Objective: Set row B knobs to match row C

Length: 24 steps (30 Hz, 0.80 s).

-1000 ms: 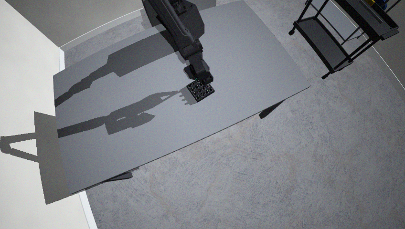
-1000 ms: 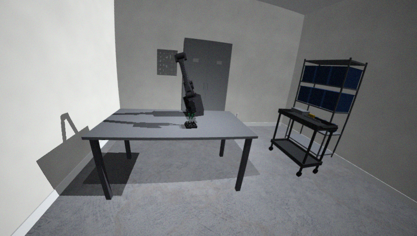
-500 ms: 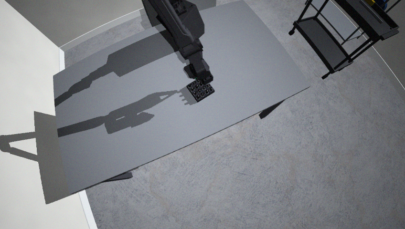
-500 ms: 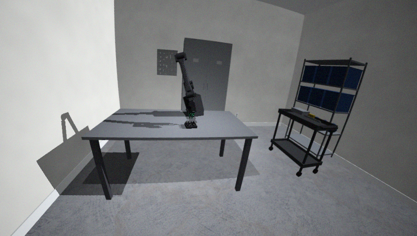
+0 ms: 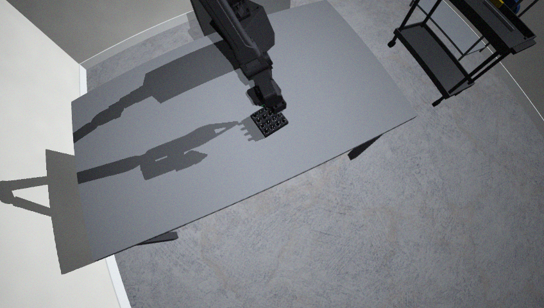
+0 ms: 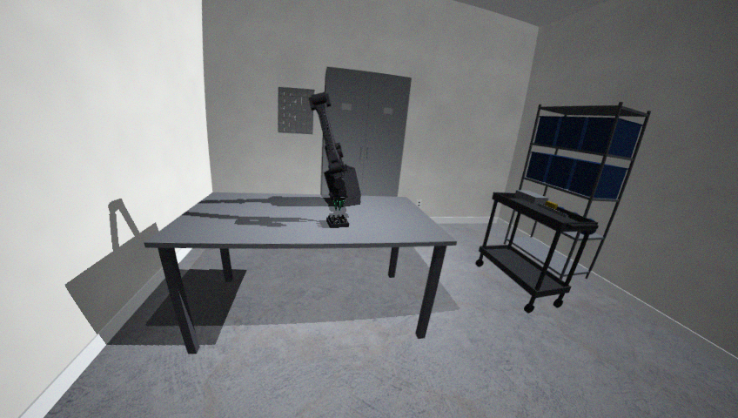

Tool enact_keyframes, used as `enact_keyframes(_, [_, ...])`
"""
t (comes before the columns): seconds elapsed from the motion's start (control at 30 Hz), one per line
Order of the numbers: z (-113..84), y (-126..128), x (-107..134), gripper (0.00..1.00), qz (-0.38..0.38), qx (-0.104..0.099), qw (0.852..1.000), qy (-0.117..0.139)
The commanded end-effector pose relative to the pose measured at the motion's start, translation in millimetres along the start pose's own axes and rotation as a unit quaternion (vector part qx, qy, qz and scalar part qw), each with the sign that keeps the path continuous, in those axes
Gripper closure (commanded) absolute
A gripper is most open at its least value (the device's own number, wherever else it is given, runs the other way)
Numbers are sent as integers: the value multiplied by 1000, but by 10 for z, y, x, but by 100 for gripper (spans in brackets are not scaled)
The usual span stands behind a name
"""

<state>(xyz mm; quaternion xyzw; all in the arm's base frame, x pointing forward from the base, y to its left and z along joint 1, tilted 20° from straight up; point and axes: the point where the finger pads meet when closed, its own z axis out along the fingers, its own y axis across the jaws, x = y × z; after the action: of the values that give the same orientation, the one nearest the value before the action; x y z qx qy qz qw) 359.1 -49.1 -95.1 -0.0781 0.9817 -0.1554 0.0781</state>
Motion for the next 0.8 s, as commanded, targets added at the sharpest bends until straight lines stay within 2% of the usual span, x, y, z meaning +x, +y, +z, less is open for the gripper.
enact_keyframes(0.0, [-43,62,24,81,-4,-1,1000,2])
enact_keyframes(0.77, [-56,57,14,81,3,-1,1000,0])
